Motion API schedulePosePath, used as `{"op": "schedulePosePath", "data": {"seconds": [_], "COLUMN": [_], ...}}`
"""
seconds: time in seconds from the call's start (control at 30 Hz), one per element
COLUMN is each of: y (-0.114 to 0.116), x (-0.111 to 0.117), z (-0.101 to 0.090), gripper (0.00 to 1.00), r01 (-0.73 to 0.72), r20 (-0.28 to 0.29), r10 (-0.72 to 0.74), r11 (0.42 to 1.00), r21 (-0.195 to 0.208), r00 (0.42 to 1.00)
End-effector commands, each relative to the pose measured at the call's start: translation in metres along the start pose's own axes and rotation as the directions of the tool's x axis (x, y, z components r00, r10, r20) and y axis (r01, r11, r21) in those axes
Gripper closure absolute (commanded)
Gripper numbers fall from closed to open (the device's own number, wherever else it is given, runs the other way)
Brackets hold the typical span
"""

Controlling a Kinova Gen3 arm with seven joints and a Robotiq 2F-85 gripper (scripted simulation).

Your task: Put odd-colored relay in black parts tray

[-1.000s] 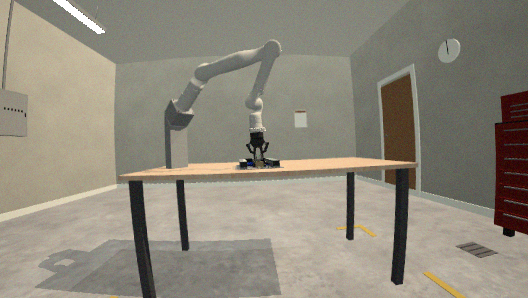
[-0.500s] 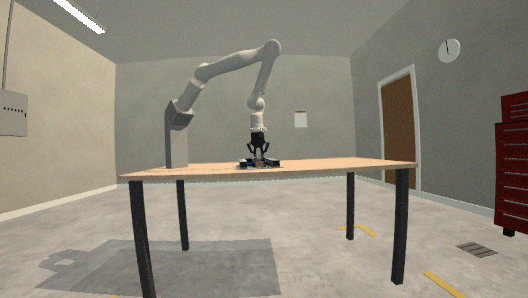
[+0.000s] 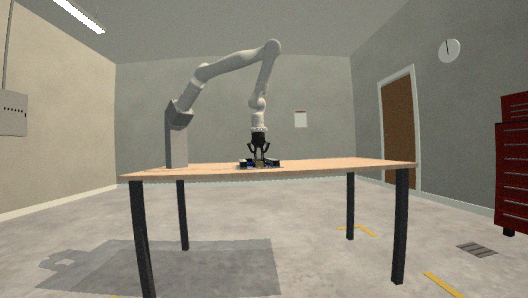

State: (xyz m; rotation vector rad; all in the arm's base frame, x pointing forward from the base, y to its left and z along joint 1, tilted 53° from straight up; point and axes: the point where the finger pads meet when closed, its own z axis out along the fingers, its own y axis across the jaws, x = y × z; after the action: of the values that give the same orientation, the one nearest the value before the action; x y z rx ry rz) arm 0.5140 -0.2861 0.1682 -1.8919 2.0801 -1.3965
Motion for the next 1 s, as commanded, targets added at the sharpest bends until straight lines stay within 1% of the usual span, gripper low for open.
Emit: {"op": "schedulePosePath", "data": {"seconds": [0.0,0.57,0.97], "y": [-0.002,-0.002,-0.001], "x": [-0.001,-0.001,-0.001], "z": [0.000,-0.001,-0.013], "gripper": [1.00,1.00,1.00], "r01": [0.005,0.005,0.005], "r20": [0.001,0.001,0.001], "r10": [-0.005,-0.005,-0.005], "r11": [1.000,1.000,1.000], "r21": [0.000,0.000,0.000], "r00": [1.000,1.000,1.000]}}
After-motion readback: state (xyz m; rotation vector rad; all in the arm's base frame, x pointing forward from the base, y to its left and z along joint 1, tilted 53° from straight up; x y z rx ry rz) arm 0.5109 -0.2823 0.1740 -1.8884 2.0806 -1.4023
